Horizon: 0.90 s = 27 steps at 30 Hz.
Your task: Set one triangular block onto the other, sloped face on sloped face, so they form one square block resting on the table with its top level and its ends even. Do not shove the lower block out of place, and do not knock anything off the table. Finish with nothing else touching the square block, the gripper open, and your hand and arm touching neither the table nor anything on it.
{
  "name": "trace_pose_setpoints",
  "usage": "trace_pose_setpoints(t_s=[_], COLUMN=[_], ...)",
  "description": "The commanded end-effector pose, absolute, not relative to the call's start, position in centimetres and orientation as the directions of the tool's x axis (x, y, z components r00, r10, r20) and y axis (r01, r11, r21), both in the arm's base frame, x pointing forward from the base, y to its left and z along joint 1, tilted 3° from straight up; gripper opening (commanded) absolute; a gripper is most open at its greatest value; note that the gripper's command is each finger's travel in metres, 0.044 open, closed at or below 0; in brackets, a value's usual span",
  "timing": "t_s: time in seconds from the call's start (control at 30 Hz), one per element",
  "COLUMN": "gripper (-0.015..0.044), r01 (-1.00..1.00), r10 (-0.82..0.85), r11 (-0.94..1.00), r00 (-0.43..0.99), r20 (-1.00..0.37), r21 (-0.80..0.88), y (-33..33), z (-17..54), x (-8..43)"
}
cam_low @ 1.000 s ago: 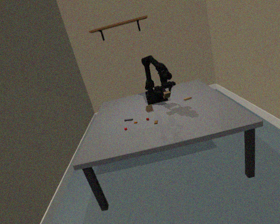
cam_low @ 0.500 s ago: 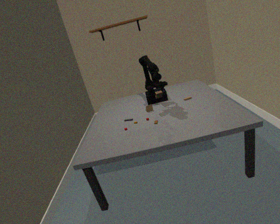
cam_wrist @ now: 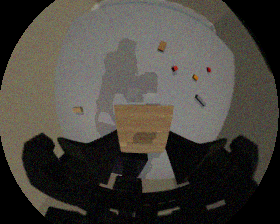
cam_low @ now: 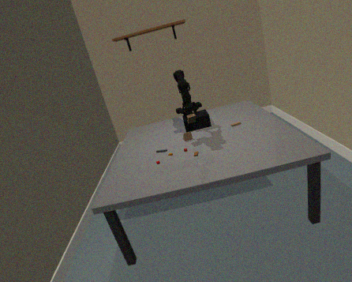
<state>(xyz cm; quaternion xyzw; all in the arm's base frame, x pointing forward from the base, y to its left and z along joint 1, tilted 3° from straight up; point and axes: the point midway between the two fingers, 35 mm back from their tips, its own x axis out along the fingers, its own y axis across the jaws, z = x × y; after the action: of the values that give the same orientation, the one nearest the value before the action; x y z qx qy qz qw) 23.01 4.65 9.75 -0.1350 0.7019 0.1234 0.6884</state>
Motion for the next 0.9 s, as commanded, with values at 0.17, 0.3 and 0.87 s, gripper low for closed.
trace_pose_setpoints(t_s=[0.17, 0.3, 0.87], gripper=[0.0000, 0.0000, 0.0000], r01=[-0.376, -0.374, -0.369], r10=[-0.025, -0.026, -0.032], r11=[0.927, 0.927, 0.929], r00=[-0.017, -0.017, -0.019], r20=[-1.000, -1.000, -0.999], r21=[-0.016, -0.018, -0.023], y=[1.6, 0.1, -4.6], z=[10.1, 10.2, 10.3], x=[21.2, 20.3, 15.6])
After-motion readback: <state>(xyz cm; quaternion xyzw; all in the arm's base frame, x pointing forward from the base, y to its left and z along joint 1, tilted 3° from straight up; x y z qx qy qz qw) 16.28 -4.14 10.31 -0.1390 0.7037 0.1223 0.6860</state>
